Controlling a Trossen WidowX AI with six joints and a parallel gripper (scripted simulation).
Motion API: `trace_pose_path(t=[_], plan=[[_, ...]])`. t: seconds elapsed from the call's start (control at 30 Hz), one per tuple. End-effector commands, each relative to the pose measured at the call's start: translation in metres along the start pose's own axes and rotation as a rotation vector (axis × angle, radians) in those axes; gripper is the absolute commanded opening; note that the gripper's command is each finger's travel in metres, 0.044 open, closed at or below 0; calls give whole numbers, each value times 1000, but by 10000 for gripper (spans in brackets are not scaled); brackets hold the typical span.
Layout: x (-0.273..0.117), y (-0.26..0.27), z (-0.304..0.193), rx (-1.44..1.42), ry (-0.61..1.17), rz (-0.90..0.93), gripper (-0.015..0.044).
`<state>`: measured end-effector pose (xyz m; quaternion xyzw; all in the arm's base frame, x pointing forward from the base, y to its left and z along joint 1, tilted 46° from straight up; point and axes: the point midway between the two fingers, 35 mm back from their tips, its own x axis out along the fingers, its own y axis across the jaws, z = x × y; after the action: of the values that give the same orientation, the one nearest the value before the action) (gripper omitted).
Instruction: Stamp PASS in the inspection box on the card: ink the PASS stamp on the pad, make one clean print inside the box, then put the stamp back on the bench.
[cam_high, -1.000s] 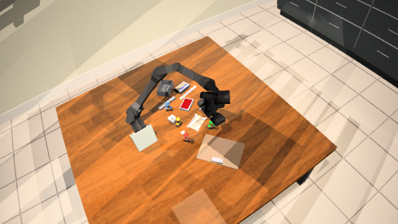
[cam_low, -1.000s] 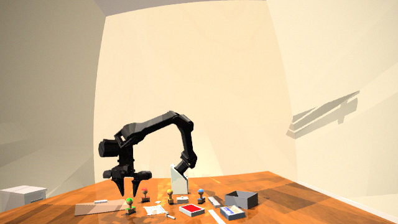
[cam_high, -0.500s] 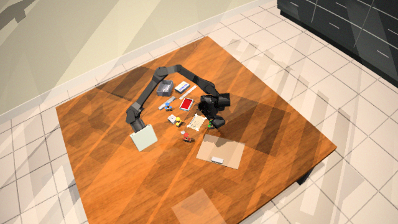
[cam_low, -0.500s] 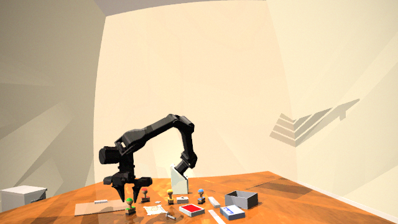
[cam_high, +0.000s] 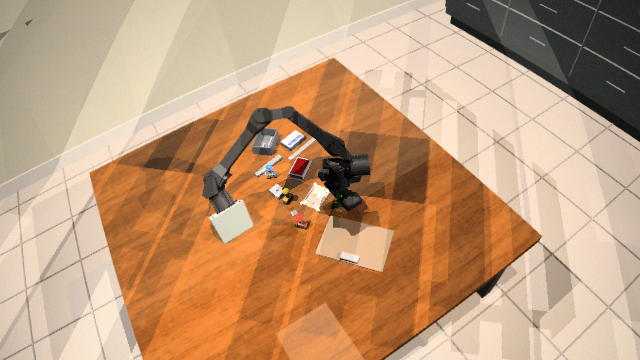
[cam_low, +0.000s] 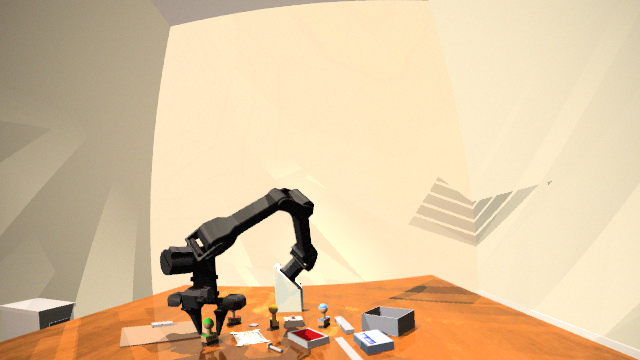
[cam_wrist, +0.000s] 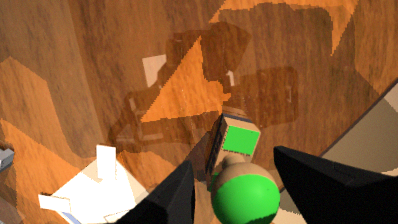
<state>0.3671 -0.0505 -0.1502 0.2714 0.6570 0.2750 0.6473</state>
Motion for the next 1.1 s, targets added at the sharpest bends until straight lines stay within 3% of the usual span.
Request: trace_pose_path(t=[0.0,0.07,0.4,0.5,1.07], plan=[[0,0,0,0,0,0,192],[0,0,0,0,0,0,140],[0,0,0,0,0,0,73],[-1,0,0,0,0,0,0],[-9,0,1,0,0,-1,0]])
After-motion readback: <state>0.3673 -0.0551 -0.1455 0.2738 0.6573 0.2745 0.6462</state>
